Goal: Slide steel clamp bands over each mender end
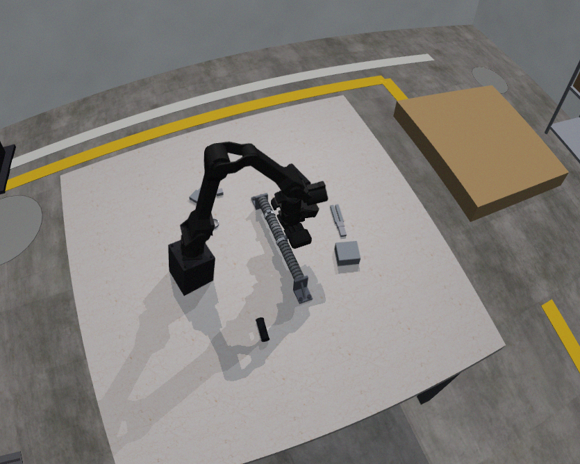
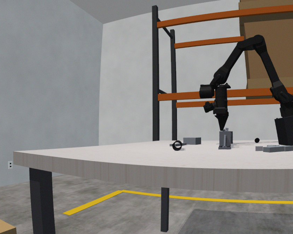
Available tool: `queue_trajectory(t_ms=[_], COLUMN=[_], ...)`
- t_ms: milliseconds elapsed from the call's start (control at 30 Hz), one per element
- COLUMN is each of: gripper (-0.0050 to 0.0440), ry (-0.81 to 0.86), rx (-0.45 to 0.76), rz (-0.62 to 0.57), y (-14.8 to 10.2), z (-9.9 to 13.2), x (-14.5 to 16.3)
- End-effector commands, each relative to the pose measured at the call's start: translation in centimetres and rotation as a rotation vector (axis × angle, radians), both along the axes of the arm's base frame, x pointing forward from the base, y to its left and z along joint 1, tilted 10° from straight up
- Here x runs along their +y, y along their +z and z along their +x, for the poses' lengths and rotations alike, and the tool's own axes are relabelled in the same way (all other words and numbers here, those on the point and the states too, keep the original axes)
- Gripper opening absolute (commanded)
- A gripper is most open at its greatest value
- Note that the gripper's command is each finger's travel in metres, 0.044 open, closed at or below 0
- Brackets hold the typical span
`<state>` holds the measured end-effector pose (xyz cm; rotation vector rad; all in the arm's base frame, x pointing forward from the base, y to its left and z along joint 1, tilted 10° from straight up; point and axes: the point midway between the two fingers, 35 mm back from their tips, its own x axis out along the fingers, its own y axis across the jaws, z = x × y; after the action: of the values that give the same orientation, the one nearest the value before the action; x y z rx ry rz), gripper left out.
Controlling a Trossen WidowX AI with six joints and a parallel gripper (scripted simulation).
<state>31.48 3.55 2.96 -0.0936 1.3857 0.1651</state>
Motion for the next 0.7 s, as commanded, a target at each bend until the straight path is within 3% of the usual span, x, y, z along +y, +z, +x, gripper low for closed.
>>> queue_trajectory(t_ms=[0,667], gripper=[0.009,0.0], ry=[-0.001,0.0], rx=[0.014,0.005], rz=[0.002,0.0], y=[-0.56,-0.2], z=[-0.19,-0.11], x=[0.05,0.09])
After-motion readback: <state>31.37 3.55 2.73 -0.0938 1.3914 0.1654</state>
